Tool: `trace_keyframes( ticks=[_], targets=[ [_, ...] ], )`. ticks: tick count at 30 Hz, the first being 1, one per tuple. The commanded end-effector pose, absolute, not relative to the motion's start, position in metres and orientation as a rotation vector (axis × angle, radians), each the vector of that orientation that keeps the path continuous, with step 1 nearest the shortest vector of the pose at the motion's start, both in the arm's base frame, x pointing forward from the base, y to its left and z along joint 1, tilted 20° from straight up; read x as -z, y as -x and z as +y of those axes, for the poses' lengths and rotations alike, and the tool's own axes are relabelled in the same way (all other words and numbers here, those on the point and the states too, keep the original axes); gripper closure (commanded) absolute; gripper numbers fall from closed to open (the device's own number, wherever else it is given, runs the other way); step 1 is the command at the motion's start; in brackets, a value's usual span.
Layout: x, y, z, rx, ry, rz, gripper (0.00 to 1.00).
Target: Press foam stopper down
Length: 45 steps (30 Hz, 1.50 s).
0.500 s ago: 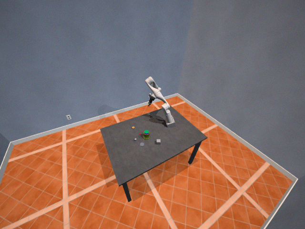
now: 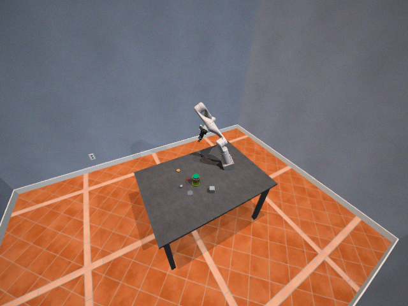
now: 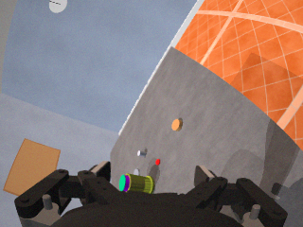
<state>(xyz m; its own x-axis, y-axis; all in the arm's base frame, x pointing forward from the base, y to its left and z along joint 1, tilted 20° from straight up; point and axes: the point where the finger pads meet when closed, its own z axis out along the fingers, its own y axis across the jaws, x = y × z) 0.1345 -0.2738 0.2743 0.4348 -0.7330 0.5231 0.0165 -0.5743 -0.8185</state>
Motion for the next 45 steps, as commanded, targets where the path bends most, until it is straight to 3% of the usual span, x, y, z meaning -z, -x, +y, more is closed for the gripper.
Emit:
trace_keyframes(
  ticks=[1, 2, 3, 45],
  targets=[
    [-0.275, -0.134, -0.274, 1.205, 1.901, 0.606, 0.0],
    [-0.275, -0.134, -0.274, 1.205, 1.901, 0.606, 0.0],
    [-0.275, -0.134, -0.274, 1.205, 1.901, 0.606, 1.0],
    [-0.287, -0.166, -0.245, 1.06, 1.939, 0.517, 1.0]
  ],
)
